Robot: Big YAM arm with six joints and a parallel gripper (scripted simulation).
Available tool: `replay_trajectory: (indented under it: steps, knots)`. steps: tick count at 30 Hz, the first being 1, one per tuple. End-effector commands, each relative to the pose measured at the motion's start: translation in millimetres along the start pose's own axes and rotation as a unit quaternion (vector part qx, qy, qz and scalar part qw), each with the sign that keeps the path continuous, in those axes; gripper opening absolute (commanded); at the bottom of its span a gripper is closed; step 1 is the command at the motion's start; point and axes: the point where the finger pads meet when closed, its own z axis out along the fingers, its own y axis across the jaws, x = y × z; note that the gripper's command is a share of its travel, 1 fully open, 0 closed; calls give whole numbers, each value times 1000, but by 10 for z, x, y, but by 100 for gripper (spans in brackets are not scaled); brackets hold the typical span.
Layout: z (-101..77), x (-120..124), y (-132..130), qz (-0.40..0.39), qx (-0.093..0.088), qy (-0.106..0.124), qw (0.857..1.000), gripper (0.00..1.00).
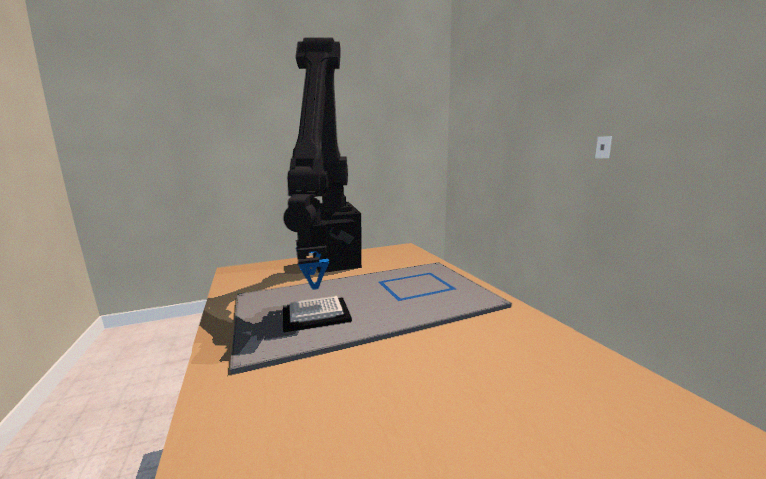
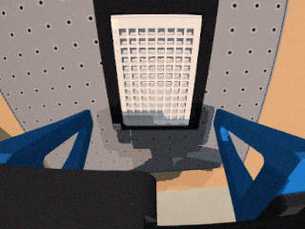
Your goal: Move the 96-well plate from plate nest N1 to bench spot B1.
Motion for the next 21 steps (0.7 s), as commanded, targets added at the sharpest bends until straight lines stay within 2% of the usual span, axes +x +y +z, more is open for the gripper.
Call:
replay_trajectory:
  steps: [1, 10, 11, 21]
  knots:
    - [-146, 61, -271, -6, 28, 6, 1000, 100]
    - [-146, 61, -271, -6, 28, 6, 1000, 100]
    - [-43, 55, -249, -6, 23, 5, 1000, 100]
    - [135, 31, -246, -6, 22, 4, 1000, 100]
